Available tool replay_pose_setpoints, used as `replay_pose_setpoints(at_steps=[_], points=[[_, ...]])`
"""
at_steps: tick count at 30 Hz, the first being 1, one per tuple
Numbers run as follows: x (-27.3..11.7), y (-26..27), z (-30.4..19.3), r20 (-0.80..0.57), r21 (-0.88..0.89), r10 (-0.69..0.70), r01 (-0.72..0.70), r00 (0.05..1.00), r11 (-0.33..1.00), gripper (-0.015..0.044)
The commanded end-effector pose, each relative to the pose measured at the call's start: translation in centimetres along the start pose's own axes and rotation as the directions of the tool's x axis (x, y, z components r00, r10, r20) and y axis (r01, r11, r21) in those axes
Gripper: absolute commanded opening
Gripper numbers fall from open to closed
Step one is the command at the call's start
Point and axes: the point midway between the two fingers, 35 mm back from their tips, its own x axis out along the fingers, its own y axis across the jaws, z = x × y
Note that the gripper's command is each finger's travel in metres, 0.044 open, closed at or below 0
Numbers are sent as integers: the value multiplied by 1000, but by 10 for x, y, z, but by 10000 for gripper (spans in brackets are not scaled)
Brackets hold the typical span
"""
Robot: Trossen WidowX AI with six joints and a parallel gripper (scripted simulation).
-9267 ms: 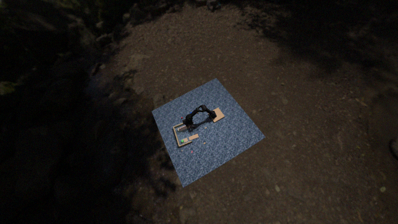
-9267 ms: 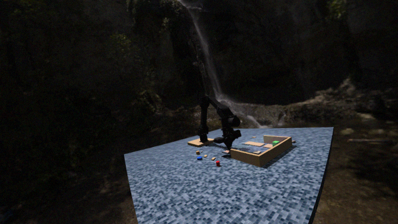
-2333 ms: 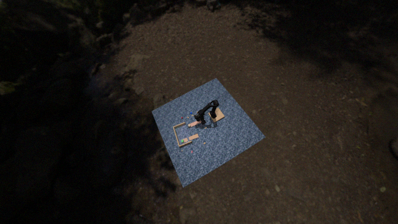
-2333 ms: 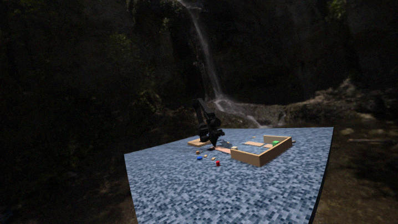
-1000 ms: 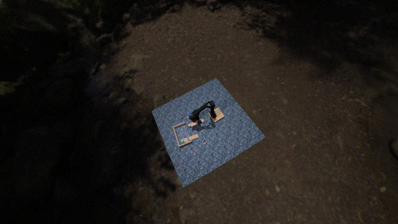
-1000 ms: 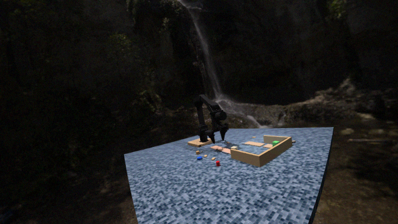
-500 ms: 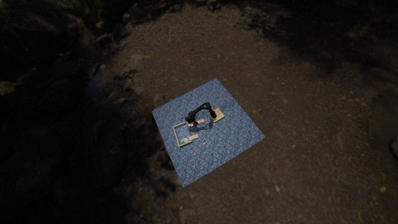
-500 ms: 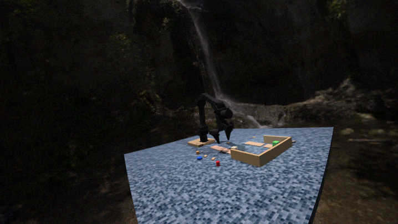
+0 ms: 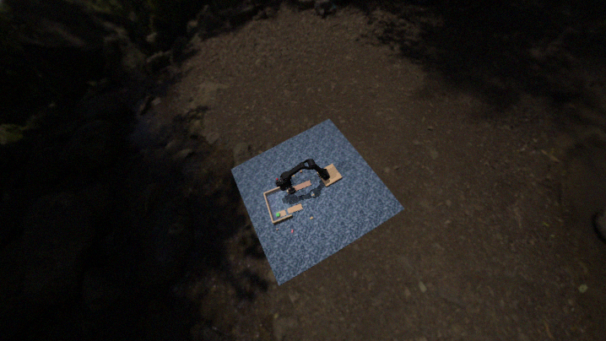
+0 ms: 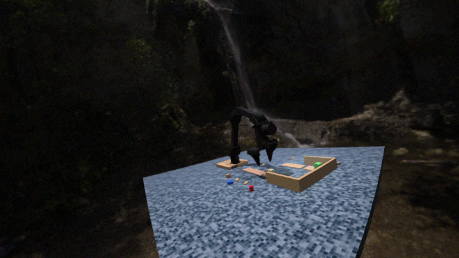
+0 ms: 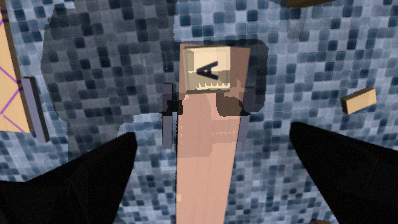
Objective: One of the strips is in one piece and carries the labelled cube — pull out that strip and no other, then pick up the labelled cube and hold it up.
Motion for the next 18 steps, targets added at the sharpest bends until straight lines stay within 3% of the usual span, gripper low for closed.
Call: replay_pose_setpoints(at_steps=[1,5,12,18], points=[[0,0,15,-4,3,2,-2,1000,1000,440],[0,0,29,-3,3,2,-2,1000,1000,440],[9,0,29,-3,3,2,-2,1000,1000,256],[19,0,30,-3,3,2,-2,1000,1000,250]])
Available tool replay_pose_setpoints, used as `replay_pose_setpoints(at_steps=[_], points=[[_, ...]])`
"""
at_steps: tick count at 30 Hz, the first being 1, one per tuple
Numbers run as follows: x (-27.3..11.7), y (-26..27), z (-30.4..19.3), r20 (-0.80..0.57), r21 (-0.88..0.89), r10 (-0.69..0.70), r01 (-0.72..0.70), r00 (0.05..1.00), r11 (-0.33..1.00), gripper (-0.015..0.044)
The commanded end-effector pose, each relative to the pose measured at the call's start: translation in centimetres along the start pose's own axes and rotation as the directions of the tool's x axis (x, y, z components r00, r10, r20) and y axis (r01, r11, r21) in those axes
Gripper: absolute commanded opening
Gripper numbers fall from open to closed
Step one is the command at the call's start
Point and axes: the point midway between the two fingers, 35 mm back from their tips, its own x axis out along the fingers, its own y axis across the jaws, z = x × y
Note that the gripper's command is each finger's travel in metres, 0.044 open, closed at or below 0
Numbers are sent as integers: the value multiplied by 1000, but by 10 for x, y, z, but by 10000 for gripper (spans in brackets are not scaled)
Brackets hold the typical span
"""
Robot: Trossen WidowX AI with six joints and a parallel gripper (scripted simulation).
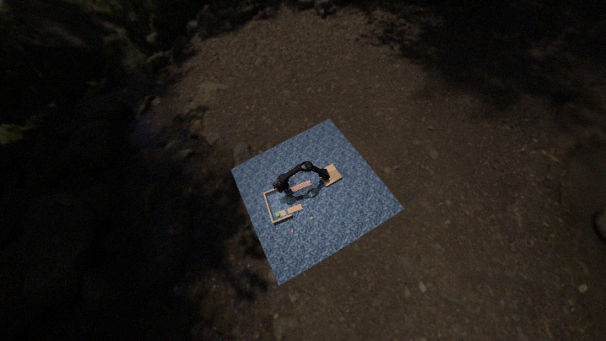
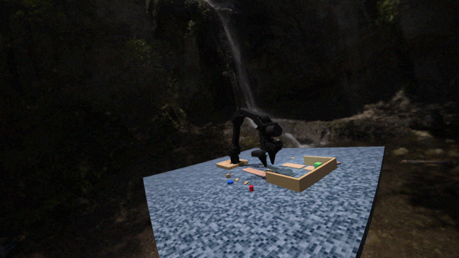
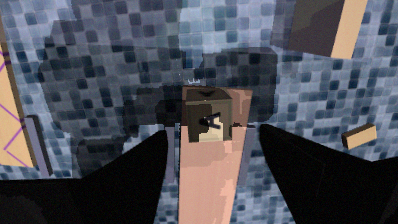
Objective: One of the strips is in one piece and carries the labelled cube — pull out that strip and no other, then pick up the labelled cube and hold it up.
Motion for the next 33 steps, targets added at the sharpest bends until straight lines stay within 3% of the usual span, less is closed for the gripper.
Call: replay_pose_setpoints(at_steps=[1,28,33], points=[[10,1,-1,-10,4,2,-2,1000,1000,250],[45,1,-2,-10,4,2,-2,1000,1000,250],[43,0,-1,-6,0,1,-1,1000,1000,138]])
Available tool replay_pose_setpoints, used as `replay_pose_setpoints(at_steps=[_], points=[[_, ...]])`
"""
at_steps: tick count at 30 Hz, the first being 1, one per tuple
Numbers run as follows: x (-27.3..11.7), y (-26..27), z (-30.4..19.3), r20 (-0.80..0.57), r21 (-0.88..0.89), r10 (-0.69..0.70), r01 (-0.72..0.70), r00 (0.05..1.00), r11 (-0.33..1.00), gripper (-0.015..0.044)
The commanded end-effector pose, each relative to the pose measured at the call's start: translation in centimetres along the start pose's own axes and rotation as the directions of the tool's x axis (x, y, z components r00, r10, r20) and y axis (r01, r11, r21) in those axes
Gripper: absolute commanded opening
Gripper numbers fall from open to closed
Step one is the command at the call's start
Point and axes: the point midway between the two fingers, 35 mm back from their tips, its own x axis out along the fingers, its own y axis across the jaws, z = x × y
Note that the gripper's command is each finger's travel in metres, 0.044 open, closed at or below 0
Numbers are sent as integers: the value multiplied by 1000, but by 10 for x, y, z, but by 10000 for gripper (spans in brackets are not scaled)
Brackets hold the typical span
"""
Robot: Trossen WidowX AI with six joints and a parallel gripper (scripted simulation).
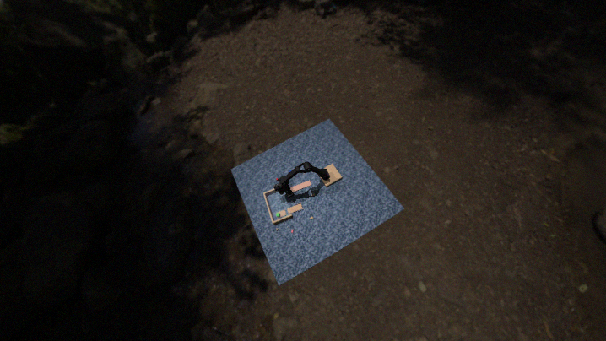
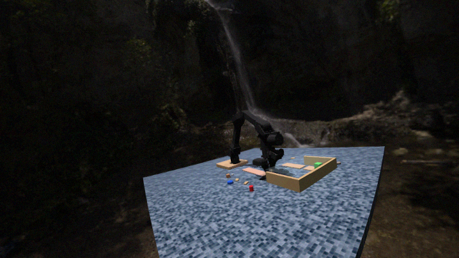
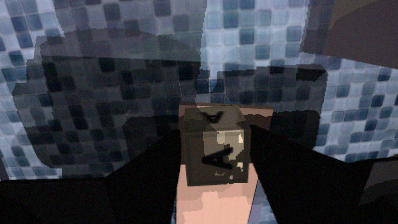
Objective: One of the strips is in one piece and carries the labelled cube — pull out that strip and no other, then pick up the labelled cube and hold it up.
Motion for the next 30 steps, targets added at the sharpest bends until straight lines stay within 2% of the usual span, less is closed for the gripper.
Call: replay_pose_setpoints(at_steps=[1,6,10,24,30], points=[[0,0,0,1,0,0,0,1000,1000,132],[0,0,0,1,0,0,0,1000,1000,98],[-2,0,-2,1,0,0,0,1000,1000,0],[-39,7,-53,-8,3,2,-2,1000,1000,0],[-42,8,-61,-9,4,2,-2,1000,1000,0]])
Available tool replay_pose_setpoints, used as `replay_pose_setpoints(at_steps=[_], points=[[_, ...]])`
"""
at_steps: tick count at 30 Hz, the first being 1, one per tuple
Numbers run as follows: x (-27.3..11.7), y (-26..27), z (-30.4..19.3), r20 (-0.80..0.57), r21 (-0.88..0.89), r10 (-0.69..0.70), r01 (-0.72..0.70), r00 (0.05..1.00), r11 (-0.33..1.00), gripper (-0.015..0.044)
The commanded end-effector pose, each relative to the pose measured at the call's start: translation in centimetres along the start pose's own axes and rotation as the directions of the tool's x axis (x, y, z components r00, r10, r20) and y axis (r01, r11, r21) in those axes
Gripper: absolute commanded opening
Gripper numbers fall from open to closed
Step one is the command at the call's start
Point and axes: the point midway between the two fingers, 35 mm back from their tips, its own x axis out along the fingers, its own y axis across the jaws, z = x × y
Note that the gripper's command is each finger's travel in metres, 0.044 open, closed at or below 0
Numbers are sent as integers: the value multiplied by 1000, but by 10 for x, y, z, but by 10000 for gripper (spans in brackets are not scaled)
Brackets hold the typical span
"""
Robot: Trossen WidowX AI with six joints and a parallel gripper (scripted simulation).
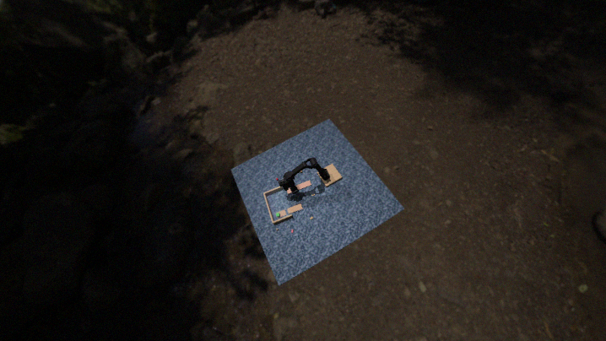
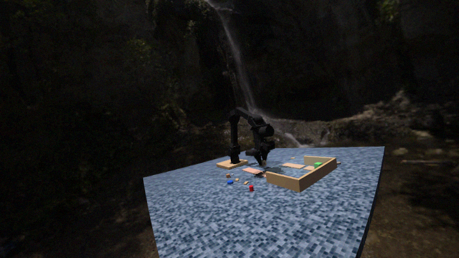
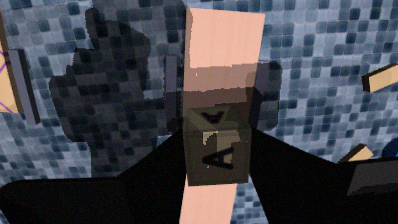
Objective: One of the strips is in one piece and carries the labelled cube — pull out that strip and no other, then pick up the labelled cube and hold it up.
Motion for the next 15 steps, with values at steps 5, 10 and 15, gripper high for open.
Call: replay_pose_setpoints(at_steps=[5,10,15], points=[[0,4,-24,-11,4,3,-3,1000,1000,0],[1,6,-43,-13,4,3,-3,1000,1000,0],[-7,6,-45,-13,4,3,-3,1000,1000,0]])
